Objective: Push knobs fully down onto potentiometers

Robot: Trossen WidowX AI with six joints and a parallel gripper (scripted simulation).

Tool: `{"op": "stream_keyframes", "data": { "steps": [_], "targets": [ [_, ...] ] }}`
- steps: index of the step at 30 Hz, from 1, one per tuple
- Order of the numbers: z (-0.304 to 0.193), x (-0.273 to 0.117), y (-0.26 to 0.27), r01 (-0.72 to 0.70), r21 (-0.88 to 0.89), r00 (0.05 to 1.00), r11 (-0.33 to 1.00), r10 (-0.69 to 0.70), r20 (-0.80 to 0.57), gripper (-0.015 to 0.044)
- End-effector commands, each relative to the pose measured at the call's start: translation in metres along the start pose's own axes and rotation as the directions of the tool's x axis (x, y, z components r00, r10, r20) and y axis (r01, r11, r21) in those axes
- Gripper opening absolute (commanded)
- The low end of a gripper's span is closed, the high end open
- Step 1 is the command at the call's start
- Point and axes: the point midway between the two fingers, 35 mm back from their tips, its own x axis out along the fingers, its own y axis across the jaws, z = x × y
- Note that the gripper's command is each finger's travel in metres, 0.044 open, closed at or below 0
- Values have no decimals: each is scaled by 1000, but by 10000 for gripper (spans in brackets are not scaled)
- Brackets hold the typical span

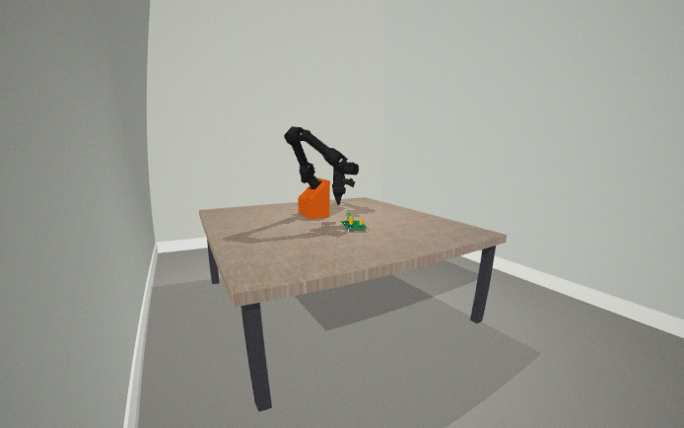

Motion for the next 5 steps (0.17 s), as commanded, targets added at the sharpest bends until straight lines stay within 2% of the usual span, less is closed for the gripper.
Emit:
{"op": "stream_keyframes", "data": {
  "steps": [1,5],
  "targets": [
    [0,-1,0,0,9,1000,1000,0,6,440],
    [0,-1,0,0,9,1000,1000,0,6,440]
  ]
}}
